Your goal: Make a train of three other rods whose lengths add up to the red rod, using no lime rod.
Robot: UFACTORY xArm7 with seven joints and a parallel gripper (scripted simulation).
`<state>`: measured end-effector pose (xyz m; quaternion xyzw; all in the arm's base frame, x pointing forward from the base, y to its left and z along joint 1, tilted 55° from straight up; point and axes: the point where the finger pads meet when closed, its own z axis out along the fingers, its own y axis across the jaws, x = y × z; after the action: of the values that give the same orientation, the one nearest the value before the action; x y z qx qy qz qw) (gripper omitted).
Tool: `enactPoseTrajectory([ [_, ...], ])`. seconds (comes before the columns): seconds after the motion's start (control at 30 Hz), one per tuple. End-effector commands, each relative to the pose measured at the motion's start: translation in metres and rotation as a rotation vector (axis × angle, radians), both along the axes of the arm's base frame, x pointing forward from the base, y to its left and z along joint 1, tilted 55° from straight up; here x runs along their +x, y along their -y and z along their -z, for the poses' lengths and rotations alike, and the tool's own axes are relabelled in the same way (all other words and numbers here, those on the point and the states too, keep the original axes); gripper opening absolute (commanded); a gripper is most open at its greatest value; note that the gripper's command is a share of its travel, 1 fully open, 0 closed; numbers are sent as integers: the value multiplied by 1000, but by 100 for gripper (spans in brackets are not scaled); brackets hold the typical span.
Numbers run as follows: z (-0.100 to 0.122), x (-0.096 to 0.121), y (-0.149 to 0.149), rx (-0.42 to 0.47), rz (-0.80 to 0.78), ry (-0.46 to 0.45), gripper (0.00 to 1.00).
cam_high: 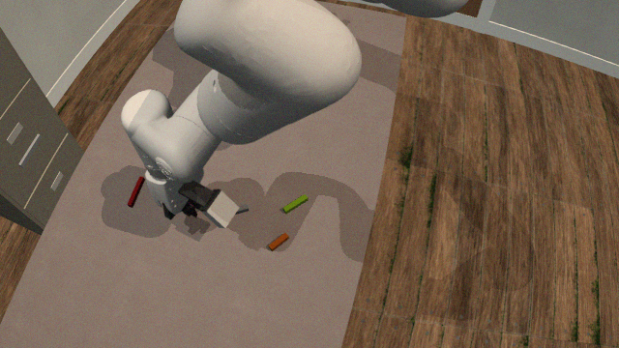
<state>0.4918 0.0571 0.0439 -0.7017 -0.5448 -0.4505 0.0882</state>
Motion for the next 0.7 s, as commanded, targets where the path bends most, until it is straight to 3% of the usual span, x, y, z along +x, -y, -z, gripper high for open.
enactPoseTrajectory([
  [0.0, 0, 0, 2, -1, 3, 1, 4],
  [0.67, 3, 3, -1, -1, 3, 1, 4],
])
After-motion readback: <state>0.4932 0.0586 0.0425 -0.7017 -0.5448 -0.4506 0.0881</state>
